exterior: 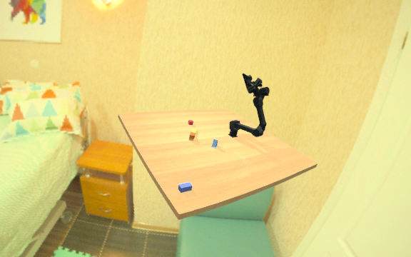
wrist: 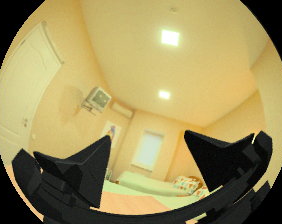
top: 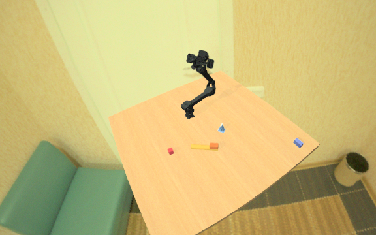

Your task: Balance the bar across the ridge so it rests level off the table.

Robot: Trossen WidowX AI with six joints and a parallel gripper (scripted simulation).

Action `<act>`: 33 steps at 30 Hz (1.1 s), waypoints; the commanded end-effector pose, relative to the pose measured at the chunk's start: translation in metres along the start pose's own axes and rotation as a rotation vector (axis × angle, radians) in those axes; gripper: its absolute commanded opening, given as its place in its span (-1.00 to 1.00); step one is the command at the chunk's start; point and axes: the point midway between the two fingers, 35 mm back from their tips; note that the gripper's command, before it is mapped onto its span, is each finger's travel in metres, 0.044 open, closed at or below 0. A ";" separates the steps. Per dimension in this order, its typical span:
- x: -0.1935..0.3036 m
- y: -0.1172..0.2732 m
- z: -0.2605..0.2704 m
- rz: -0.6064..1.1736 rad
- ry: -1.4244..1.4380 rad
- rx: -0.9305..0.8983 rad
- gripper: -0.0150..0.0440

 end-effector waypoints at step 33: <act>0.126 -0.055 -0.109 0.274 -0.872 0.156 0.58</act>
Point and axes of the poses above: the point midway between the two fingers, 35 mm back from their tips, its own y axis back along the fingers, its own z axis across the jaws, x = y × z, and after that the axes turned 11 degrees about y, right-handed
